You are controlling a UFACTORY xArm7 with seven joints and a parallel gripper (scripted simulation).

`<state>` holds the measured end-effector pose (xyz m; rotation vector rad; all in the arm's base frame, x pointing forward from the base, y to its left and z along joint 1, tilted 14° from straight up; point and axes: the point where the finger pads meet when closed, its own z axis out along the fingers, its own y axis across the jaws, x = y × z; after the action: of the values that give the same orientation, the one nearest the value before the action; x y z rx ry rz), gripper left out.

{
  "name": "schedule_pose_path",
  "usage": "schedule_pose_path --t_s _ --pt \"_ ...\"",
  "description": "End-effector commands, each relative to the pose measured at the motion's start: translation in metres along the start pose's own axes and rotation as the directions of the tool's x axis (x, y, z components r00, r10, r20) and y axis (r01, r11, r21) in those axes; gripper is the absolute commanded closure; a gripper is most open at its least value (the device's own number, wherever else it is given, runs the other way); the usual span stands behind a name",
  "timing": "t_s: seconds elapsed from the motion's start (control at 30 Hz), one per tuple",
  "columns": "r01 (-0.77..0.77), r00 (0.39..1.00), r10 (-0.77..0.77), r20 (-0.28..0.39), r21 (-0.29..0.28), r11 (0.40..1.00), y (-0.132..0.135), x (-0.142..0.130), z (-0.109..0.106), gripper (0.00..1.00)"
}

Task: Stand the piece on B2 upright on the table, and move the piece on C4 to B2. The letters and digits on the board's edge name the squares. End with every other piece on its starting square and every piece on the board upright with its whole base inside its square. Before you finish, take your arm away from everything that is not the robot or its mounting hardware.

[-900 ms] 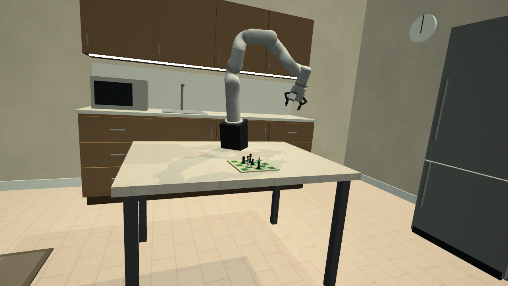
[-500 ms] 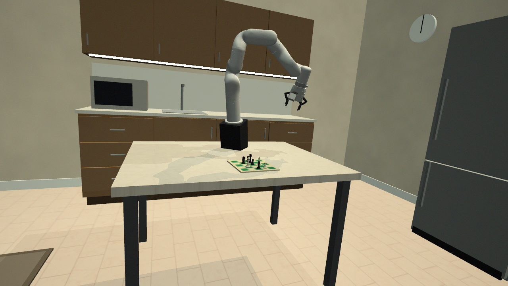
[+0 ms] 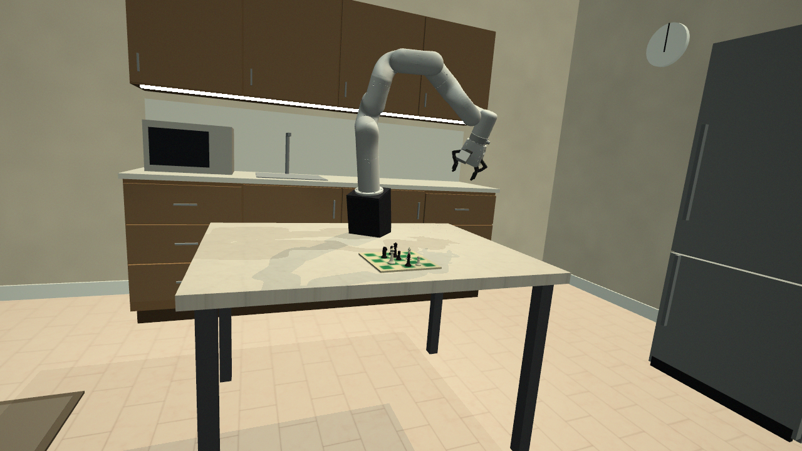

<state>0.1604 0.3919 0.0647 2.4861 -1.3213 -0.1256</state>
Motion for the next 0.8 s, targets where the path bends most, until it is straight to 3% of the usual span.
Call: schedule_pose_path --t_s 0.0,0.1,0.13,0.2,0.27,0.33,0.37,0.43,0.47,0.5,0.53,0.6,0.63,0.67,0.7,0.77 --pt "-0.116 0.988 0.108 -0.108 -0.065 0.991 -0.032 0.035 0.023 0.0" --pt "-0.167 0.975 0.152 -0.161 -0.085 0.982 -0.044 0.053 0.034 0.0" --pt "-0.224 0.955 0.197 -0.223 -0.102 0.969 -0.056 0.073 0.045 0.0" --pt "-0.224 0.955 0.197 -0.223 -0.102 0.969 -0.056 0.073 0.045 0.0" --pt "-0.348 0.886 0.286 -0.366 -0.117 0.93 -0.078 0.121 0.07 0.0" --pt "-0.348 0.886 0.286 -0.366 -0.117 0.93 -0.078 0.121 0.07 0.0" --pt "-0.411 0.835 0.325 -0.444 -0.112 0.905 -0.087 0.148 0.082 0.0" --pt "-0.411 0.835 0.325 -0.444 -0.112 0.905 -0.087 0.148 0.082 0.0" --pt "-0.472 0.773 0.358 -0.523 -0.098 0.876 -0.095 0.176 0.094 0.0" --pt "-0.472 0.773 0.358 -0.523 -0.098 0.876 -0.095 0.176 0.094 0.0" --pt "-0.527 0.701 0.384 -0.601 -0.074 0.846 -0.1 0.205 0.104 0.0" --pt "-0.527 0.701 0.384 -0.601 -0.074 0.846 -0.1 0.205 0.104 0.0" --pt "-0.576 0.62 0.403 -0.673 -0.041 0.817 -0.105 0.232 0.113 0.0" --pt "-0.576 0.62 0.403 -0.673 -0.041 0.817 -0.105 0.232 0.113 0.0" --pt "-0.615 0.532 0.415 -0.738 0.0 0.789 -0.107 0.258 0.121 0.0" --pt "-0.615 0.532 0.415 -0.738 0.0 0.789 -0.107 0.258 0.121 0.0"
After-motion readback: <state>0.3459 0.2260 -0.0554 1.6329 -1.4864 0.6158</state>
